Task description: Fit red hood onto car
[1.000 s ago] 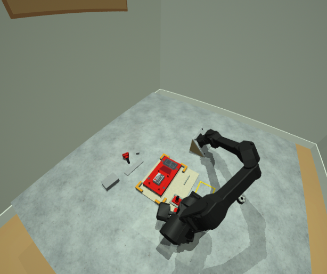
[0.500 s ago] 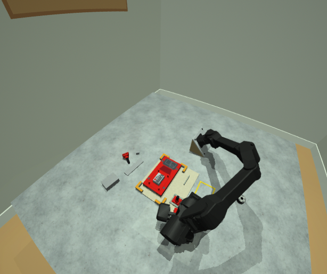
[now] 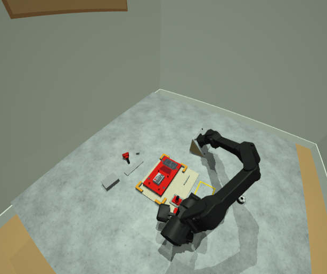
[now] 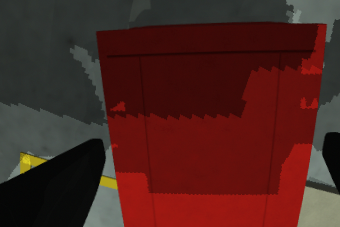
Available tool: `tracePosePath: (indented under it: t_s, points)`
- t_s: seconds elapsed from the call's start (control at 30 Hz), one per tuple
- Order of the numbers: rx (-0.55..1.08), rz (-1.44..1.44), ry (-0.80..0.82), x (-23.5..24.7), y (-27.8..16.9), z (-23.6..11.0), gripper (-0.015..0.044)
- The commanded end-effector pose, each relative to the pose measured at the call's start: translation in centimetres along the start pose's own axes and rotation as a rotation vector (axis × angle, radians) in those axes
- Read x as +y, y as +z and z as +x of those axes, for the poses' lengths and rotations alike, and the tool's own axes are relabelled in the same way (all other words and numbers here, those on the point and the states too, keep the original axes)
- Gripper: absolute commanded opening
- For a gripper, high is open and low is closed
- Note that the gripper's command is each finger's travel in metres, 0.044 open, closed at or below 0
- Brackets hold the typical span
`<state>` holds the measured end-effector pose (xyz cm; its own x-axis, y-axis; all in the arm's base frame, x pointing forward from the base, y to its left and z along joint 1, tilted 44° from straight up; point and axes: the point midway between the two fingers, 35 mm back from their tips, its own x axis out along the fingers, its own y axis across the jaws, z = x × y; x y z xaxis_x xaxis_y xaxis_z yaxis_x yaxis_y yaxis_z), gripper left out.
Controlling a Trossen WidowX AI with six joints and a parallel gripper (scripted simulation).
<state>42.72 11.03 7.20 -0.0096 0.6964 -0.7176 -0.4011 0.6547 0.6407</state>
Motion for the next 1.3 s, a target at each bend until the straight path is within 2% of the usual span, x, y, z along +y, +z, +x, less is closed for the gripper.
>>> tracePosePath:
  t_s: [0.0, 0.07, 0.17, 0.5, 0.87, 1.27]
  points:
    - [0.005, 0.008, 0.007, 0.1, -0.1, 0.5, 0.0440]
    - [0.005, 0.008, 0.007, 0.1, -0.1, 0.5, 0.0440]
    - [0.001, 0.000, 0.000, 0.0, 0.0, 0.1, 0.0361]
    - [0.001, 0.000, 0.000, 0.0, 0.0, 0.1, 0.0295]
    - [0.001, 0.001, 0.001, 0.0, 0.0, -0.8, 0.0006]
    - [0.001, 0.001, 0.000, 0.0, 0.0, -3.3, 0.0000]
